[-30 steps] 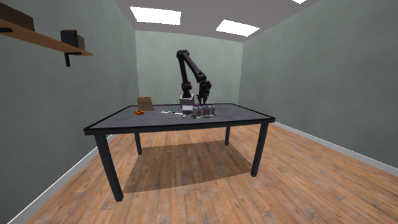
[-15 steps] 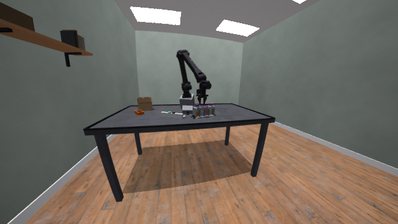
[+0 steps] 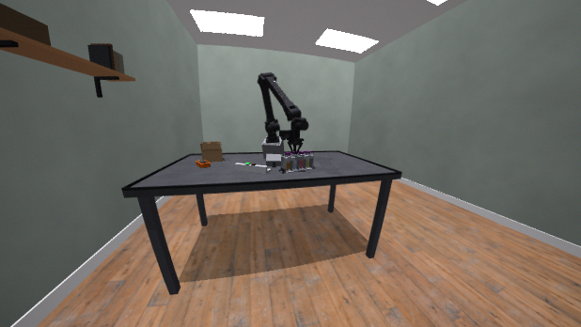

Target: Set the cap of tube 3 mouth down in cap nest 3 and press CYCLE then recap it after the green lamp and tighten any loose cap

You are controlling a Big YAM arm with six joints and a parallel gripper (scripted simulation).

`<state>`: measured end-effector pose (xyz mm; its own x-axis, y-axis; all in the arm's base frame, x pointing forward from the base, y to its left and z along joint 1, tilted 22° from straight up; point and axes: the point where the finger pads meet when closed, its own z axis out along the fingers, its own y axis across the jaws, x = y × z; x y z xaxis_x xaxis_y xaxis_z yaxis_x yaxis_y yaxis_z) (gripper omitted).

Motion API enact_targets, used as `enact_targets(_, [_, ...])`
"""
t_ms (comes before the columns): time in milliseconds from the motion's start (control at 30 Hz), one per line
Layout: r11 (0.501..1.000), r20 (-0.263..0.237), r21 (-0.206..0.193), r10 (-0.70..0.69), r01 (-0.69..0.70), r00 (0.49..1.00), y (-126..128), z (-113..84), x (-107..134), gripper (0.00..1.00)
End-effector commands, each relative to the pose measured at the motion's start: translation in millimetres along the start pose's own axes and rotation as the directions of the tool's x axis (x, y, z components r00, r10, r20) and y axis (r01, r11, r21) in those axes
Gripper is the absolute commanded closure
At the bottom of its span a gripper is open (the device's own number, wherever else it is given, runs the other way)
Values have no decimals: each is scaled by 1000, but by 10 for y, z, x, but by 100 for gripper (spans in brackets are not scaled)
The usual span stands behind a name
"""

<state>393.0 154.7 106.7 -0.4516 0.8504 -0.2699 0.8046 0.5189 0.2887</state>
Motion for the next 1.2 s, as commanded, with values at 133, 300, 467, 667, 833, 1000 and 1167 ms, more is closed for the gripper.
enact_targets(133, [964, -10, 22, 264, -264, 964, -55, 79, 88, 100])
enact_targets(300, [965, -10, 24, 263, -263, 965, -59, 77, 91, 100])
enact_targets(467, [963, -11, -13, 268, -268, 963, 73, -36, 13, 51])
enact_targets(667, [963, -11, -13, 268, -268, 963, 74, -36, 12, 51])
enact_targets(833, [992, -14, 3, 124, -124, 992, -42, -53, 74, 51])
enact_targets(1000, [997, -16, 12, -80, 80, 997, -59, -21, 94, 51])
enact_targets(1167, [961, -19, 10, -276, 277, 961, -61, -16, 95, 51])
